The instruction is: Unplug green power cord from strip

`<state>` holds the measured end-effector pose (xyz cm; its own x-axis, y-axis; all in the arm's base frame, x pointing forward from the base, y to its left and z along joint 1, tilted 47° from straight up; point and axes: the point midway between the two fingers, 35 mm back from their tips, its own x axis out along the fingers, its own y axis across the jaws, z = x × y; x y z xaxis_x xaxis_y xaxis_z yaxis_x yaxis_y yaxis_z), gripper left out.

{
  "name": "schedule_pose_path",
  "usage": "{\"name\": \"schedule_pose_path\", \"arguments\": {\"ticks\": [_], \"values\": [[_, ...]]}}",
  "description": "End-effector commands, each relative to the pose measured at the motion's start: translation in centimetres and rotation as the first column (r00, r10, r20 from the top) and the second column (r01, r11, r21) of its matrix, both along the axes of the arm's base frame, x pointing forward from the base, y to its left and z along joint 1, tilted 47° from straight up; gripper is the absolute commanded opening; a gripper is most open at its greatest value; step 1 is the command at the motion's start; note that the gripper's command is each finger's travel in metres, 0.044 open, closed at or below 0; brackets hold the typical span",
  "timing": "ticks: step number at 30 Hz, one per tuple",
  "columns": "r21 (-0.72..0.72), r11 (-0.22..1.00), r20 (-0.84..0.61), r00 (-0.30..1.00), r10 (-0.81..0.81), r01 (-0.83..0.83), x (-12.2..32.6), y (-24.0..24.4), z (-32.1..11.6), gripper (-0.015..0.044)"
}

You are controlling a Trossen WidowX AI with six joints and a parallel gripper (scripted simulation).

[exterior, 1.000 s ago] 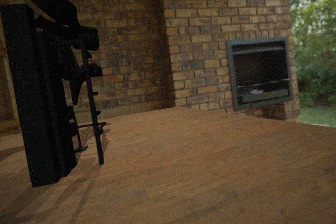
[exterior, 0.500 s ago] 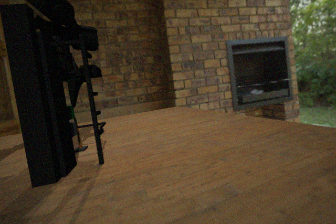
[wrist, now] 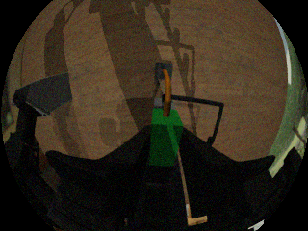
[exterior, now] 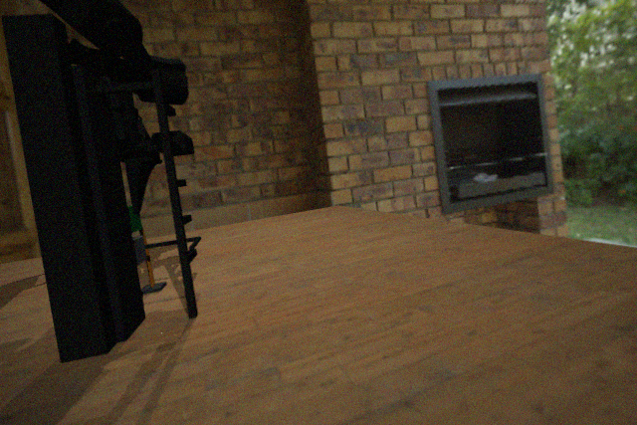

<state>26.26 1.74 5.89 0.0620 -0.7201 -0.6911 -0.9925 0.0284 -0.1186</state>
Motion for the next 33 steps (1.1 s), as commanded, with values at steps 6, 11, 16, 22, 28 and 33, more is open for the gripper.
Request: {"name": "schedule_pose_path", "arguments": {"ticks": [6, 11, 16, 22, 28, 33], "values": [[0.0, 1.0, -0.001, 1.0, 0.0, 0.0, 0.1, 0.4, -0.3, 0.0], [0.001, 1.0, -0.001, 1.0, 0.001, -0.001, 0.3, 1.0, -0.9, 0.0], [0.002, 1.0, -0.001, 1.0, 0.001, -0.001, 0.4, 1.6, -1.4, 0.0], [0.003, 1.0, 0.0, 1.0, 0.002, -0.002, 0.5, 2.3, -2.1, 0.0], [0.003, 1.0, 0.0, 1.0, 0.002, -0.002, 0.6, 3.0, -2.7, 0.0], [0.004, 1.0, 0.001, 1.0, 0.003, -0.003, 0.6, 3.7, -3.2, 0.0]]}}
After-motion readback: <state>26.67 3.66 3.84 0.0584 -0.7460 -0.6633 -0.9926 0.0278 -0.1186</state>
